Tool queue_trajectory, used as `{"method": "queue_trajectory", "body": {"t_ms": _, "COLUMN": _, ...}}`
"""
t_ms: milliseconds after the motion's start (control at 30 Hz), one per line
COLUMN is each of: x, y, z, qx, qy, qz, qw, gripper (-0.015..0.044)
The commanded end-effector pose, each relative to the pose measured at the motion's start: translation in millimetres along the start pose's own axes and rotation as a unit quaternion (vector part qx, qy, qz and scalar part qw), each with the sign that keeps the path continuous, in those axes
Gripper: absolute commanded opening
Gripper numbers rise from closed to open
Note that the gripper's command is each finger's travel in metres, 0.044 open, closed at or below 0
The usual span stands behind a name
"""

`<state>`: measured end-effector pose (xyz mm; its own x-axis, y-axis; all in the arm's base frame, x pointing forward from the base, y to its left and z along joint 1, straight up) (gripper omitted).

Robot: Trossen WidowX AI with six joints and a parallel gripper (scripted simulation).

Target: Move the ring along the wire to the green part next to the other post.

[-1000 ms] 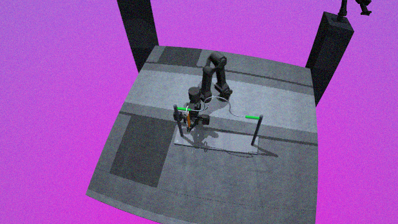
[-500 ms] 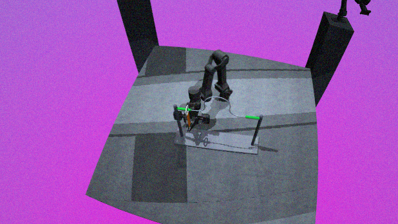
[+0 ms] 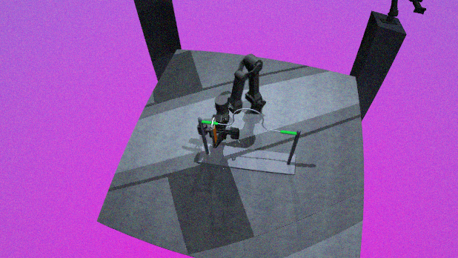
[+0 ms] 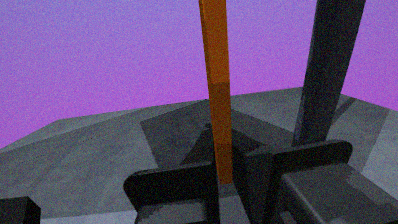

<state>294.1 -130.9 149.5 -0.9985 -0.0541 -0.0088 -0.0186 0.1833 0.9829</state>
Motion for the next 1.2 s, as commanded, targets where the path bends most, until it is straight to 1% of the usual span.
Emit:
{"method": "queue_trajectory", "body": {"t_ms": 0, "x": 0, "y": 3, "z": -1, "qx": 0.002, "qy": -0.002, "qz": -0.004, "qw": 1.0, "gripper": -0.015}}
{"method": "queue_trajectory", "body": {"t_ms": 700, "x": 0, "y": 3, "z": -1, "qx": 0.002, "qy": -0.002, "qz": -0.004, "qw": 1.0, "gripper": -0.015}}
{"method": "queue_trajectory", "body": {"t_ms": 1167, "x": 0, "y": 6, "z": 12, "qx": 0.001, "qy": -0.001, "qz": -0.002, "qw": 1.0, "gripper": -0.015}}
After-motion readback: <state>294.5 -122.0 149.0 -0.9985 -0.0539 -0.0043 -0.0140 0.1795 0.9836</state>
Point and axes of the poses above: the point midway between the two fingers, 35 mm back from their tips, its own x axis back along the fingers, its own z axis across the jaws, y = z × x, the point moved 3 cm from there along x, back along the fingers, and after that the axes turned 10 degrees about x, right-handed, at the moved point
